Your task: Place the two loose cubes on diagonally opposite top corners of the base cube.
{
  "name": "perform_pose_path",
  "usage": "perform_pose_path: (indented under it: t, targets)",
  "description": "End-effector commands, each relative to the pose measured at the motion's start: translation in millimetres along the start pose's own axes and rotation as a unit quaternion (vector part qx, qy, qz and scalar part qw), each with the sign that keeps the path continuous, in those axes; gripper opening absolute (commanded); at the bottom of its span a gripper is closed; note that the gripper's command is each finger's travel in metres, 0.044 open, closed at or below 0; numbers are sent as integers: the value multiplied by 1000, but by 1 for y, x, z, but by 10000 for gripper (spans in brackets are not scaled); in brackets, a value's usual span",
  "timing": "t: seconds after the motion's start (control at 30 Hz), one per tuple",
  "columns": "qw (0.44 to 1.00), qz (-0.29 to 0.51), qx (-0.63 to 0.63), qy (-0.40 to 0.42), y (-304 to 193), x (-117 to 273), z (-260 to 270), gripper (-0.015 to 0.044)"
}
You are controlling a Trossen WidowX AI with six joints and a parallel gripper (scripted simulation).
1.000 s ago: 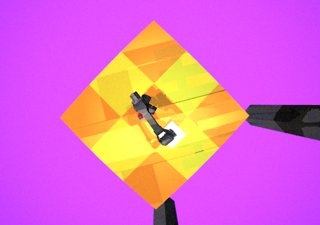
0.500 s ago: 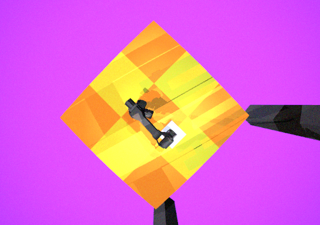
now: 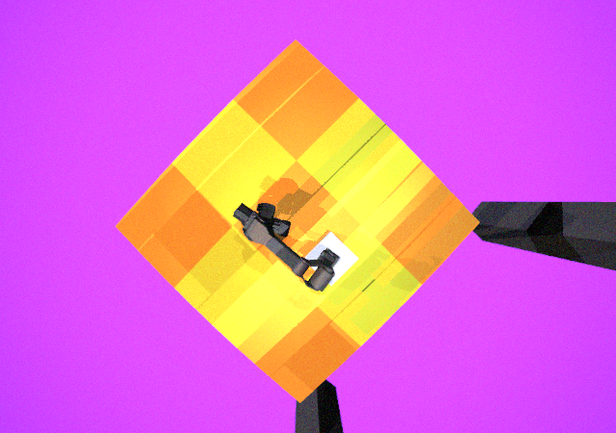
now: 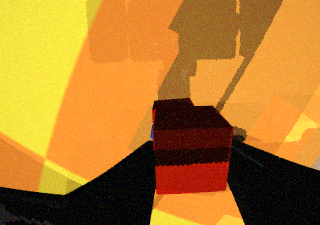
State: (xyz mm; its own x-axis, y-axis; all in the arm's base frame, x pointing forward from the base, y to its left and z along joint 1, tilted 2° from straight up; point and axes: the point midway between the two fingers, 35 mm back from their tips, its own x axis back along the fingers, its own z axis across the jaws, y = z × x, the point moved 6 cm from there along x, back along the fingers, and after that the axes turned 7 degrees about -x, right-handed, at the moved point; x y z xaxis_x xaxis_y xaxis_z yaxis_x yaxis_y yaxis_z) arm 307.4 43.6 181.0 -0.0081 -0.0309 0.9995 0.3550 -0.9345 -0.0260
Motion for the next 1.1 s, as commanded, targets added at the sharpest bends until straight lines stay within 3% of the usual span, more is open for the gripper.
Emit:
perform_pose_path:
  t: [0.0,0.47,1.07]
  targets:
    - [1000,3,11,0,-11,-1,-1,105]
    - [998,5,61,0,-50,-4,-5,105]
    - [999,27,31,0,-46,-35,-7,105]
